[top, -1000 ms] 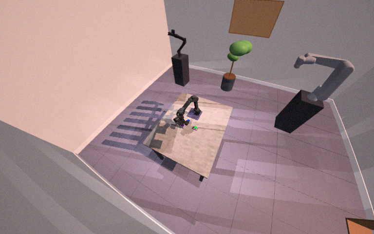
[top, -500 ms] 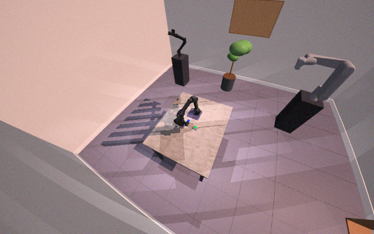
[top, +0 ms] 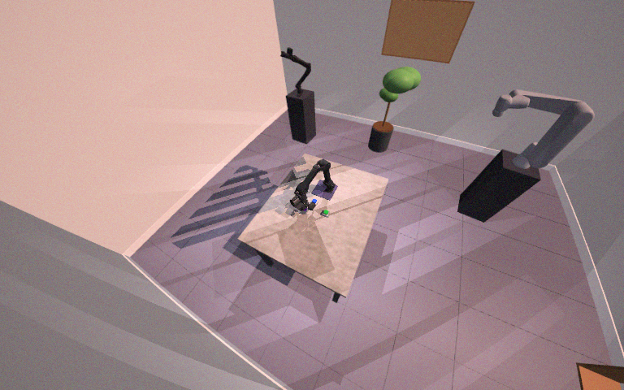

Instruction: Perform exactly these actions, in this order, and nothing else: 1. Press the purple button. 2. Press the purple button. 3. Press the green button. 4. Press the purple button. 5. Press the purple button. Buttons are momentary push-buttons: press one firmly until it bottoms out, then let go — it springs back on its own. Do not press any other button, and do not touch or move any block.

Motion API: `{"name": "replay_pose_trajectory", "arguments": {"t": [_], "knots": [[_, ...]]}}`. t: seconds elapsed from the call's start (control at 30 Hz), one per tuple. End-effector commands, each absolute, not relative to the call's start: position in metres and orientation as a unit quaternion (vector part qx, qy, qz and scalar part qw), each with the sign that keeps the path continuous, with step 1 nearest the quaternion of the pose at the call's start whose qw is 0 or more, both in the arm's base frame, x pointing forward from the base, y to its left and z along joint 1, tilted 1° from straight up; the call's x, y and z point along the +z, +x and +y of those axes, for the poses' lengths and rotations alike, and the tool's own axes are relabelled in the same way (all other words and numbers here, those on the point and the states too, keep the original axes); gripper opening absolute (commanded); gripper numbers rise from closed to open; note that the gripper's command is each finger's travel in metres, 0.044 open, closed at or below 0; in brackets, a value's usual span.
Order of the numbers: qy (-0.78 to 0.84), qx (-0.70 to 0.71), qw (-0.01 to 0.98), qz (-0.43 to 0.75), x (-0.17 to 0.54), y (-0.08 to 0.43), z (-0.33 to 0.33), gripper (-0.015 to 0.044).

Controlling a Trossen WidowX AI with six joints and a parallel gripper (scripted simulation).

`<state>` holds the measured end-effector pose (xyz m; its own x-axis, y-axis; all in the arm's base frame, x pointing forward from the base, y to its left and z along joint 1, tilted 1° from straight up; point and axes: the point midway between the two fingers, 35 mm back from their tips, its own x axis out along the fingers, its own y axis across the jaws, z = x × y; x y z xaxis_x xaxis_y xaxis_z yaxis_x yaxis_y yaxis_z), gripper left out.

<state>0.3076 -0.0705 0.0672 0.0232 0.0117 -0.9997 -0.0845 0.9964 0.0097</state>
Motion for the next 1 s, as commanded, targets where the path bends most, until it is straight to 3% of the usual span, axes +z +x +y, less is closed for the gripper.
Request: {"name": "replay_pose_trajectory", "arguments": {"t": [0.0,0.2,0.97], "knots": [[-0.027,0.034,0.713,0.7,0.066,0.306,-0.07,0.002],[-0.027,0.034,0.713,0.7,0.099,0.306,-0.071,0.002],[-0.027,0.034,0.713,0.7,0.068,0.306,-0.07,0.002]]}}
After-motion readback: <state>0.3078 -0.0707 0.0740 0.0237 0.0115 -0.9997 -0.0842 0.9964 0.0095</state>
